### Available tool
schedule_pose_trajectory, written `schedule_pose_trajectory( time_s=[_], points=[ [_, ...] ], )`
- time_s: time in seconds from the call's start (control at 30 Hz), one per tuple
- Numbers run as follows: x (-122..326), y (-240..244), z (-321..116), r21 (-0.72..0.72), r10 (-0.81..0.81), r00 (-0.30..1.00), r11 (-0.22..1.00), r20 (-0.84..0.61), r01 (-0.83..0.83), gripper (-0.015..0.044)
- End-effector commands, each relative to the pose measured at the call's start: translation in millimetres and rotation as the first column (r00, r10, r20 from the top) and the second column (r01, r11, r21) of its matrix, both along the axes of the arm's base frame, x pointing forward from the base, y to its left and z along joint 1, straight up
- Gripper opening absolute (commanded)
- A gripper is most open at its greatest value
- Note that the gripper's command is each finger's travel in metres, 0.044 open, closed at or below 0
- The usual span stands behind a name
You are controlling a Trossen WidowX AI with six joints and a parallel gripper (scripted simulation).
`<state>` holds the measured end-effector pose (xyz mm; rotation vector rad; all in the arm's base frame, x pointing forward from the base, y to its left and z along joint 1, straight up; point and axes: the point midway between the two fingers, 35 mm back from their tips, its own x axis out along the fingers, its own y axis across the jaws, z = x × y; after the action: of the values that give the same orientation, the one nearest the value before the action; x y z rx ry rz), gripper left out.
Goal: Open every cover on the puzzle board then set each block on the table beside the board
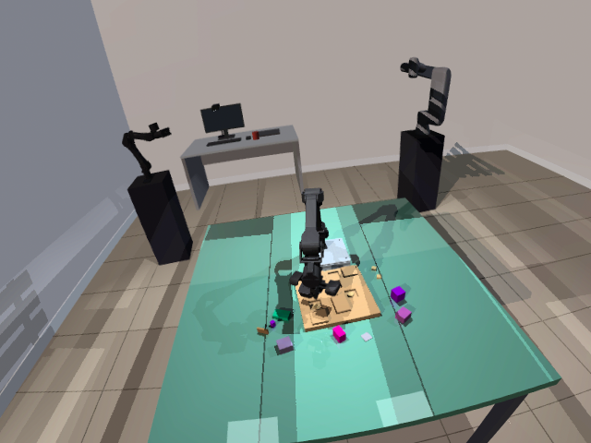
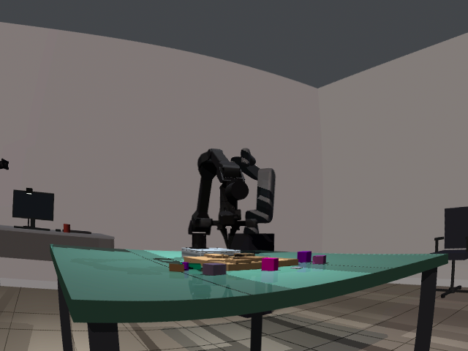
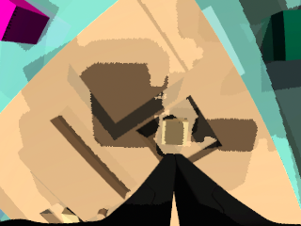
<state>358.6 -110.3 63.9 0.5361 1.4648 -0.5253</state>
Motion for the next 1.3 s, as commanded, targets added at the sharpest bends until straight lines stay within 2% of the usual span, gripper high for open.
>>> schedule_pose_trajectory(
  time_s=[0.0,0.63,1.27],
  points=[
    [-1,-1,-19,0.000,-0.008,1.000,1.000,-0.009,0.008,0.0000],
    [-1,-2,-41,0.000,-0.008,1.000,1.000,-0.009,0.008,0.0000],
    [-8,-3,-46,0.000,-0.012,1.000,1.000,-0.009,0.012,0.0000]
  ],
)
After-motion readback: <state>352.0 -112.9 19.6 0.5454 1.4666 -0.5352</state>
